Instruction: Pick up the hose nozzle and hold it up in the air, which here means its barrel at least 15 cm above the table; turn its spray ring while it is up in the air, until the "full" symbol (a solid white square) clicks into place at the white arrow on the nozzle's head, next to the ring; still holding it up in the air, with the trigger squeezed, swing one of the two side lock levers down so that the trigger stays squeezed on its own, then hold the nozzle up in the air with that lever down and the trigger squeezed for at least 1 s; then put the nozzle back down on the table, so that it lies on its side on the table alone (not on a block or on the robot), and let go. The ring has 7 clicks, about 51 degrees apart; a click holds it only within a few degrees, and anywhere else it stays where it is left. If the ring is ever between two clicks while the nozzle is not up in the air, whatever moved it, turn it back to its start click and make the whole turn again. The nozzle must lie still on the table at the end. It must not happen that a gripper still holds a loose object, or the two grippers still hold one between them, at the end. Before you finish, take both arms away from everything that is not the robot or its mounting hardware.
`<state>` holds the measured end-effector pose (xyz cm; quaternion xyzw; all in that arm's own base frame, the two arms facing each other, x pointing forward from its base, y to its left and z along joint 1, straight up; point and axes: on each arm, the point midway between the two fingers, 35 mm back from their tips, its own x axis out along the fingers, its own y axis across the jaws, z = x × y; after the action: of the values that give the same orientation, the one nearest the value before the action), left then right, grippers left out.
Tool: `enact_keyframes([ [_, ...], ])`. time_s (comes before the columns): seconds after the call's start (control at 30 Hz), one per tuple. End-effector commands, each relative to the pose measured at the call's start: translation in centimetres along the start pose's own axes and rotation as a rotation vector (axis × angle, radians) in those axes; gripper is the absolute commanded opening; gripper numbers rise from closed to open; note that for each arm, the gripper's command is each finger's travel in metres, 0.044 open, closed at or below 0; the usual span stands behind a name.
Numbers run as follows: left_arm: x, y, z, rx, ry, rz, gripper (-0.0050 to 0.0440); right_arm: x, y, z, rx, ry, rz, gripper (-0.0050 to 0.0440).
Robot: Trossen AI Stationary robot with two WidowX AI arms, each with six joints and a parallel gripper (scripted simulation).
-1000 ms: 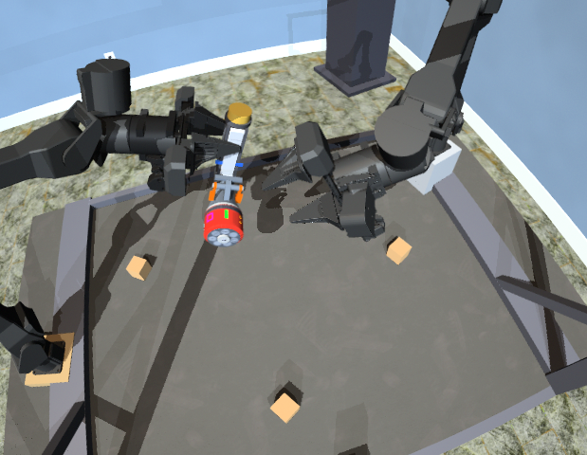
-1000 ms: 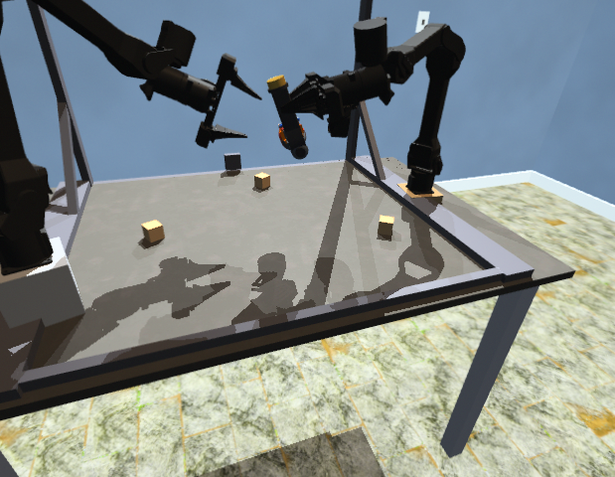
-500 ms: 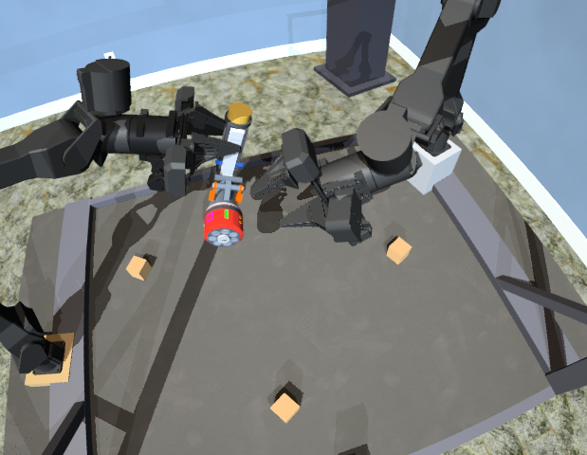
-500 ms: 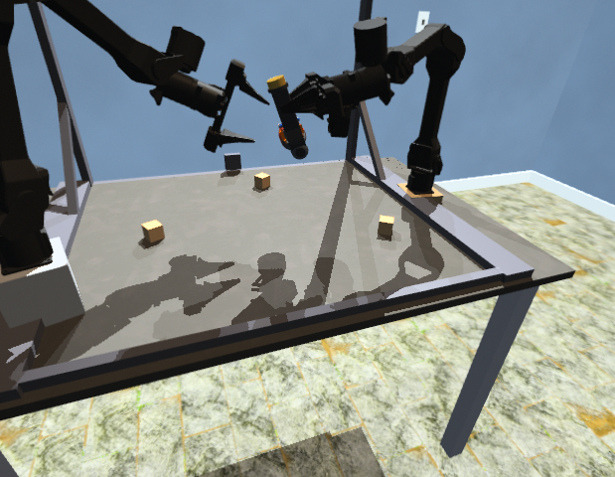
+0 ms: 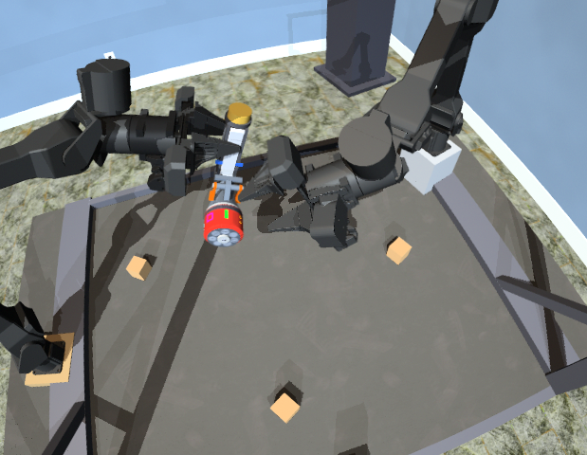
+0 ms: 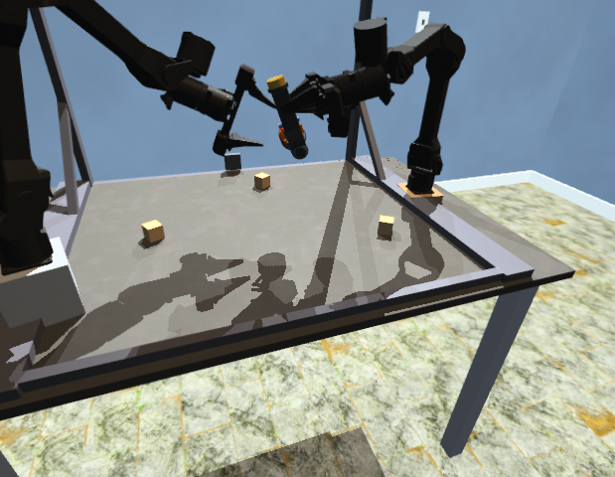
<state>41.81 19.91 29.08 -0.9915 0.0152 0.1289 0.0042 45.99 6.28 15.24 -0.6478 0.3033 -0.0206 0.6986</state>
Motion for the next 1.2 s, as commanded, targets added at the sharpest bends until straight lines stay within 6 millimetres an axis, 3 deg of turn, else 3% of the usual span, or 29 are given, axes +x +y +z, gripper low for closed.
enact_keyframes([
  [0.0, -0.5, 0.1, -1.4, 0.019, 0.031, -0.005, 0.0167, 0.5, -0.9, 0.4, 0.012, -0.008, -0.014, 0.041],
  [1.17, -0.5, 0.1, -1.4, 0.019, 0.031, -0.005, 0.0167, 4.9, -1.0, 0.4, 0.012, -0.008, -0.016, 0.041],
])
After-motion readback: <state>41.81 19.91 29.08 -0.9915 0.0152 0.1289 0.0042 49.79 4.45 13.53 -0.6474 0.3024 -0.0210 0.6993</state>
